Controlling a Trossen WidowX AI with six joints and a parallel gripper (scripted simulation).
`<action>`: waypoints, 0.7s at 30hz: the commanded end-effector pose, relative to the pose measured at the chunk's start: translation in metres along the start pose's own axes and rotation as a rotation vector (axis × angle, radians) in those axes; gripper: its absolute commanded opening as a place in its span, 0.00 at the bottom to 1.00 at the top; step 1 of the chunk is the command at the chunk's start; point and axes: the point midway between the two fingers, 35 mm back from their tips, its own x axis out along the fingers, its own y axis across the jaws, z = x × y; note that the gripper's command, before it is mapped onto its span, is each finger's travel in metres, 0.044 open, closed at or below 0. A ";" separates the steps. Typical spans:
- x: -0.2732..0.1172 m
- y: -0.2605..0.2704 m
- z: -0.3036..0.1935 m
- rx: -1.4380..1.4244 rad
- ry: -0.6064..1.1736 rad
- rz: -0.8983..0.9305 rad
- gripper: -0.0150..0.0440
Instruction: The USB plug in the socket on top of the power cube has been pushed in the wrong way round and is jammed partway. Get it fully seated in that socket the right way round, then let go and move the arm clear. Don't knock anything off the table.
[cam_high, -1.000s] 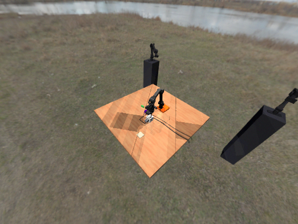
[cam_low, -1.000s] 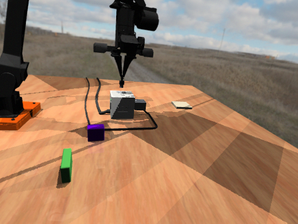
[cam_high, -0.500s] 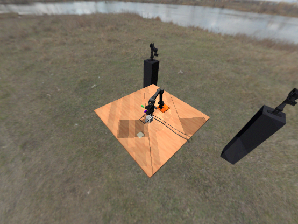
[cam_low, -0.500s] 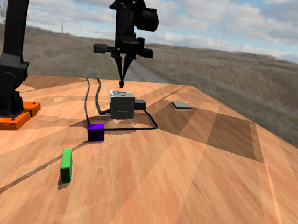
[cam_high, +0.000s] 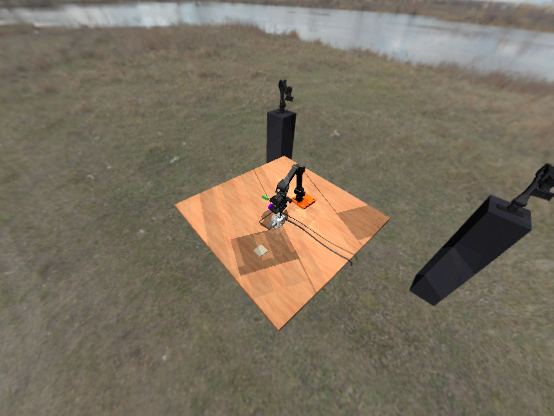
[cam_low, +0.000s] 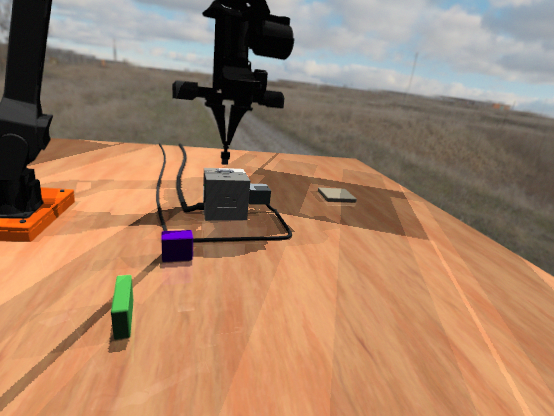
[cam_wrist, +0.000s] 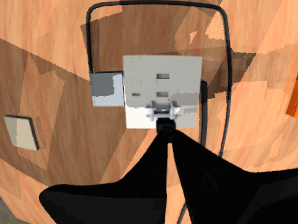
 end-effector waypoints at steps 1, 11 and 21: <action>0.000 0.001 0.001 0.005 -0.004 0.004 0.25; 0.001 0.000 0.001 0.010 -0.008 0.004 0.25; 0.003 0.000 0.002 0.015 -0.013 0.004 0.25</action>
